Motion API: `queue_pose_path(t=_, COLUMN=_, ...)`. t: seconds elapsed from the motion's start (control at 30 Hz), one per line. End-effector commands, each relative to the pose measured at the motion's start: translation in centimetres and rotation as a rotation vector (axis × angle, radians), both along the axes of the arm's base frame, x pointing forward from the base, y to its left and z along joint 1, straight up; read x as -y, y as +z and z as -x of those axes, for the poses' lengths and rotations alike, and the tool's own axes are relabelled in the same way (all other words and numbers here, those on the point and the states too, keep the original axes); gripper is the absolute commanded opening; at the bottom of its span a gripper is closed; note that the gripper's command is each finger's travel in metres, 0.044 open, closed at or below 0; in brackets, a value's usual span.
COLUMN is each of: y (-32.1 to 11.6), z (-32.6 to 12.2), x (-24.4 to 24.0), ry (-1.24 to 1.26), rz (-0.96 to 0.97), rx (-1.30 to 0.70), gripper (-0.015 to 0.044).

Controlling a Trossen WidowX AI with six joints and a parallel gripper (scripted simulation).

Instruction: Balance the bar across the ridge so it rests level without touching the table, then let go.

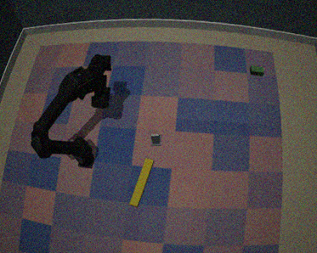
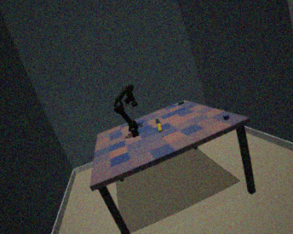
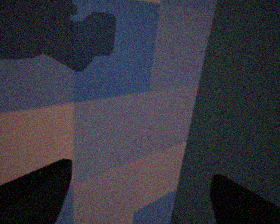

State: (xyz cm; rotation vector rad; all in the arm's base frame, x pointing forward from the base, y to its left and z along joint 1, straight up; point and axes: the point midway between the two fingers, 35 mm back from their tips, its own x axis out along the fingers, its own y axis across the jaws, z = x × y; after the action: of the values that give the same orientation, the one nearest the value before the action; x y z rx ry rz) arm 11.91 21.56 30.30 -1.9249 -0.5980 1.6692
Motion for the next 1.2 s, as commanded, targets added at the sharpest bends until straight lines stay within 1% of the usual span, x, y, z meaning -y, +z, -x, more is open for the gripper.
queue_pose_path(t=0.0, y=-1.1, z=-1.7, x=0.3, ry=-0.084, rz=0.03, rx=-0.029, gripper=0.0315)
queue_pose_path(t=0.67, y=-5.9, z=-9.2, x=5.4, ry=-0.551, rz=0.138, rx=-0.188, gripper=0.0315)
queue_pose_path(t=0.9, y=-7.3, z=-10.4, x=7.1, ry=-0.647, rz=0.159, rx=-0.24, gripper=0.0315)
queue_pose_path(t=1.17, y=-9.3, z=-12.3, x=10.1, ry=-0.824, rz=0.198, rx=-0.314, gripper=0.0315)
